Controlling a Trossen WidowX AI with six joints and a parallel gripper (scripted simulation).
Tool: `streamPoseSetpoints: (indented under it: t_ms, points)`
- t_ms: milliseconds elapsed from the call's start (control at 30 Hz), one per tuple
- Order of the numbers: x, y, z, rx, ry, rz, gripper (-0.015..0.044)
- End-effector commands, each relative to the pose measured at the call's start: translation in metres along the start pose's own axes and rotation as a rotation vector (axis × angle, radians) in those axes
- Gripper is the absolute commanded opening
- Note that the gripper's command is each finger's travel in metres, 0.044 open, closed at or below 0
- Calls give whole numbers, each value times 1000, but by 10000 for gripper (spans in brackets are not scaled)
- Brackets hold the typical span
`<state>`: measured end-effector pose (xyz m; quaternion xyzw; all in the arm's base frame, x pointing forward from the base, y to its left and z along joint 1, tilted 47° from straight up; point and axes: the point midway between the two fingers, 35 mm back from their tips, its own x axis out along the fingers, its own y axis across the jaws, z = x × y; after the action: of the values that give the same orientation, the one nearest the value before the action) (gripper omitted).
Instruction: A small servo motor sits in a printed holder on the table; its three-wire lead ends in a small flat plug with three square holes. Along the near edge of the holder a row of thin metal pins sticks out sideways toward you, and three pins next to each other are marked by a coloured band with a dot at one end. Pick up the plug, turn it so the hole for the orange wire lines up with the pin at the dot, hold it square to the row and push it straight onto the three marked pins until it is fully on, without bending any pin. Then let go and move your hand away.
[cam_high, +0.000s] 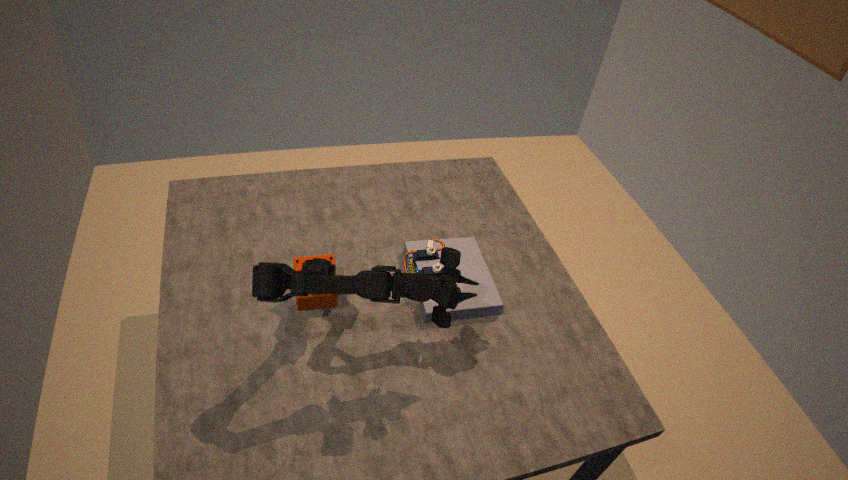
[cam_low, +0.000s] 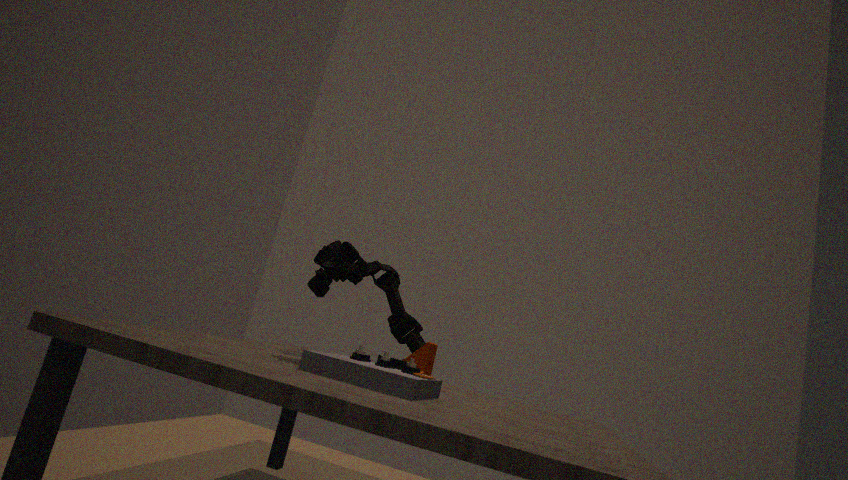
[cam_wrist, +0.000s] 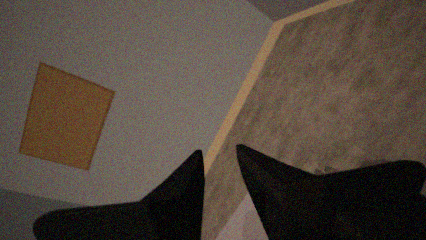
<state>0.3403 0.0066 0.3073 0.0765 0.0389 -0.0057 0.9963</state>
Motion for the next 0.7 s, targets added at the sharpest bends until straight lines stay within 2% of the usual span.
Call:
streamPoseSetpoints:
  t_ms: [0, 333, 667]
  points:
    - [15, 4, -9, 99, 70, -21, 115]
    - [54, 19, -52, 354, 288, -118, 115]
    - [85, 39, -107, 579, 484, -299, 115]
